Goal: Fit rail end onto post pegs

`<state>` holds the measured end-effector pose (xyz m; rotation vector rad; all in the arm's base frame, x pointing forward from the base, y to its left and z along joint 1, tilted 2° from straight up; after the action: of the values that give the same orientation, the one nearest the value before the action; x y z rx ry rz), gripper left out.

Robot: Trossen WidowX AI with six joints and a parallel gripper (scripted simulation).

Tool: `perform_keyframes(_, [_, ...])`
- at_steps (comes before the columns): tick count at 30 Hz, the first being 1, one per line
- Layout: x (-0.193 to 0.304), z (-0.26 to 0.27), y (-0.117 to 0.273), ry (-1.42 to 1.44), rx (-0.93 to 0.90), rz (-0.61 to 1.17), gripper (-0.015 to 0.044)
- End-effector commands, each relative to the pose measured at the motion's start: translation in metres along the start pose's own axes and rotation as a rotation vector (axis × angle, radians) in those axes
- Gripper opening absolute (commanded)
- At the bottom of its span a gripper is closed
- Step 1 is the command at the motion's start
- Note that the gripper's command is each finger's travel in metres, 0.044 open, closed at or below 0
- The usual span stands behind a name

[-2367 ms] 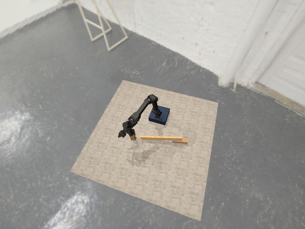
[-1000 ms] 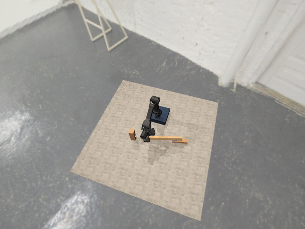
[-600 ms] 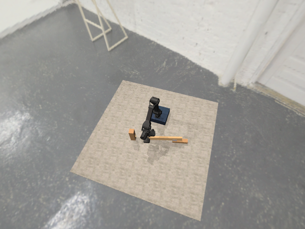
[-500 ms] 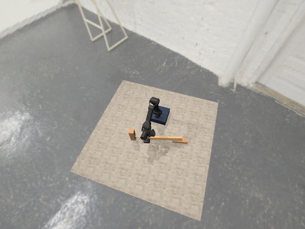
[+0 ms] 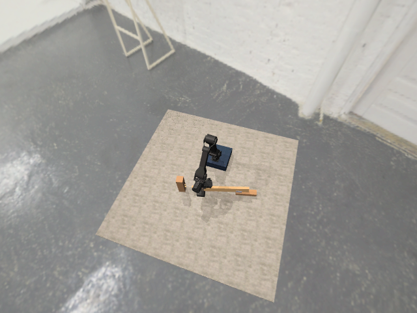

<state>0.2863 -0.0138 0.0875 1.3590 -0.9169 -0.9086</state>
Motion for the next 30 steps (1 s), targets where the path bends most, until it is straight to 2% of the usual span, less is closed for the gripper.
perform_keyframes(1, [-0.0005,0.0007,-0.0067,0.001,-0.004,-0.007,0.0440])
perform_keyframes(3, [-0.0006,0.0008,-0.0077,0.001,-0.004,-0.007,0.0440])
perform_keyframes(17, [-0.0006,0.0008,-0.0077,0.001,-0.004,-0.007,0.0073])
perform_keyframes(24, [-0.0006,0.0008,-0.0077,0.001,-0.004,-0.007,0.0026])
perform_keyframes(25, [-0.0006,0.0008,-0.0077,0.001,-0.004,-0.007,0.0000])
perform_keyframes(30, [-0.0006,0.0008,-0.0077,0.001,-0.004,-0.007,0.0000])
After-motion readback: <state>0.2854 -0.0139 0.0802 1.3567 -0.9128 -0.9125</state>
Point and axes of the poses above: the point midway between the two fingers, 35 mm back from their tips, its own y axis back along the fingers, its own z axis across the jaws, x = y × z, the point moved 10 cm from there along y, back along the fingers, and after that the axes turned 8 degrees about y, right-handed, at the moved point
